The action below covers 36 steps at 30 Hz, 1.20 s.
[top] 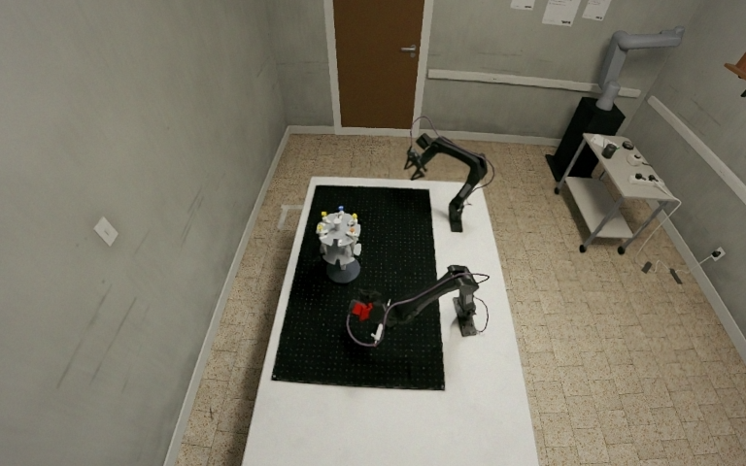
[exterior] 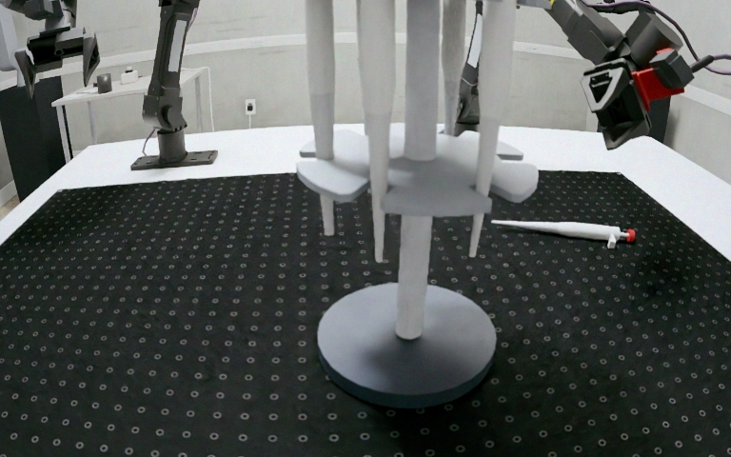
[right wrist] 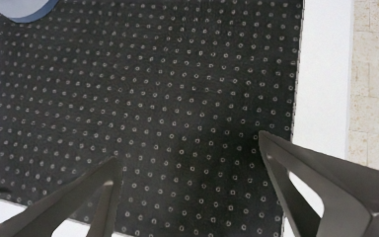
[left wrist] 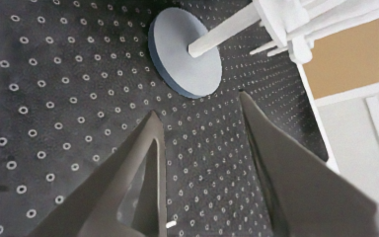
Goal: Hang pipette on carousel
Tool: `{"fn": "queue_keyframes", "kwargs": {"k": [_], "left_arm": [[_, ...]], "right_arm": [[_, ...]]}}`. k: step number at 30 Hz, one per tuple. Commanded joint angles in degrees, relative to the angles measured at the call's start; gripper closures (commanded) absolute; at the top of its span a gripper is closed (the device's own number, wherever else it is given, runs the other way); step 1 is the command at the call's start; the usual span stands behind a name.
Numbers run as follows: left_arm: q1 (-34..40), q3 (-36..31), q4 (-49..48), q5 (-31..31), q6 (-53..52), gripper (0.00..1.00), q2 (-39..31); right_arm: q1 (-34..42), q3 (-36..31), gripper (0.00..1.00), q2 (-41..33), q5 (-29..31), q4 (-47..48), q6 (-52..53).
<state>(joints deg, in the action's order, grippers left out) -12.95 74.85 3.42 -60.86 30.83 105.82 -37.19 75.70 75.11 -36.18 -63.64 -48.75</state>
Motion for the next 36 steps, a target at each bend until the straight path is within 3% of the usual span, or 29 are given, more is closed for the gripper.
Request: {"fn": "queue_keyframes", "kwargs": {"k": [1, 3, 8, 9, 22, 25, 36], "left_arm": [[0.6, 2.6, -5.1, -3.4, 6.8, 0.51, 0.8], [-0.9, 1.9, -9.3, -6.0, 11.4, 0.51, 0.0], [0.4, 0.0, -15.3, -5.6, 15.7, 0.51, -0.2], [1.1, 0.5, -16.1, -6.1, 17.6, 0.51, 2.9], [8.1, 0.1, -29.3, -14.0, 38.8, 0.51, 12.1], [7.1, 2.7, -29.9, -17.6, 43.6, 0.51, 14.5], [7.4, 0.0, -43.3, -17.2, 53.5, 0.51, 15.6]], "right_arm": [[-0.5, 1.1, 0.00, 0.4, -0.9, 0.5, -0.3], [-0.5, 1.1, 0.00, 0.4, -0.9, 0.5, -0.3], [-0.5, 1.1, 0.00, 0.4, -0.9, 0.5, -0.3], [-0.5, 1.1, 0.00, 0.4, -0.9, 0.5, -0.3], [-0.5, 1.1, 0.00, 0.4, -0.9, 0.5, -0.3], [-0.5, 1.1, 0.00, 0.4, -0.9, 0.5, -0.3], [-0.5, 1.1, 0.00, 0.4, -0.9, 0.5, -0.3]]}}
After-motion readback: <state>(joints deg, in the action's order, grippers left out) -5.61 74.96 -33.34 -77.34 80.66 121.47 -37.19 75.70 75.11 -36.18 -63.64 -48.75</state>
